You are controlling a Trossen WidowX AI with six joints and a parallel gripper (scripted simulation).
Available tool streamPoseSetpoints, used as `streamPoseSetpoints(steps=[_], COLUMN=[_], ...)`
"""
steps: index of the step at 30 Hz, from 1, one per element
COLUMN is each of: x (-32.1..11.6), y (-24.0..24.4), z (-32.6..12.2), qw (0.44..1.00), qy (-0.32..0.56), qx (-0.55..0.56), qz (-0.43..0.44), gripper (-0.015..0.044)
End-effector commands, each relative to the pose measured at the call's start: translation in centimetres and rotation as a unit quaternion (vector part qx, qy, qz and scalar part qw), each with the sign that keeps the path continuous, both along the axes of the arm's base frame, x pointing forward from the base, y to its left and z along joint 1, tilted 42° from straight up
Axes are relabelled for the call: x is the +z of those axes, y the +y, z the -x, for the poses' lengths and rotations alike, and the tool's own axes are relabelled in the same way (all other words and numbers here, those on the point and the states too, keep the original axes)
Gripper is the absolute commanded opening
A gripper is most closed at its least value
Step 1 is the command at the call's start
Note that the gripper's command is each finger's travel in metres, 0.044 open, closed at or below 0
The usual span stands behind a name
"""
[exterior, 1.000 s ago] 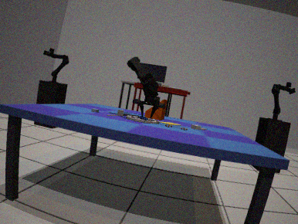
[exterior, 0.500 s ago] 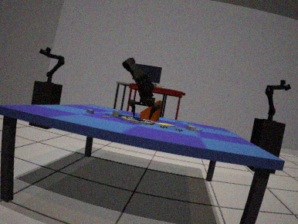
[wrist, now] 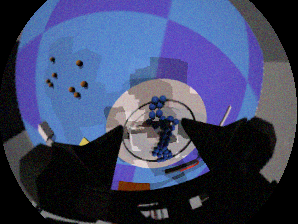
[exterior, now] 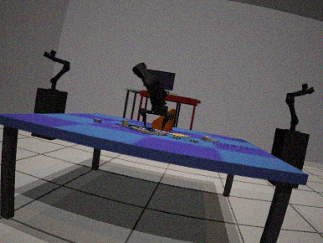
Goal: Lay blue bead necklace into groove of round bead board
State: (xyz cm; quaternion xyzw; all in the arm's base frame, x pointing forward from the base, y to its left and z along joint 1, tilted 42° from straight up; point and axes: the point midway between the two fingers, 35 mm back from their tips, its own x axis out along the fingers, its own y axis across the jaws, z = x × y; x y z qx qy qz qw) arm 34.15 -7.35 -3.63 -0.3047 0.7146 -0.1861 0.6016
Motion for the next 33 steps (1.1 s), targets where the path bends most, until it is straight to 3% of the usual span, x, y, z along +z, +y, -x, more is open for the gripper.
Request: streamPoseSetpoints(steps=[1,7,13,19,33], x=[0.0,0.0,1.9,2.0,0.9], y=[0.0,0.0,2.4,2.5,1.5], z=[0.0,0.0,-0.4,-0.4,-0.5], qw=[1.0,1.0,0.995,0.995,0.995], qy=[-0.001,-0.001,0.065,0.068,0.062], qx=[-0.002,-0.002,0.073,0.076,0.074], qz=[0.0,0.0,-0.01,-0.011,-0.01], gripper=[0.044,0.044,0.0282,0.0125,0.012])
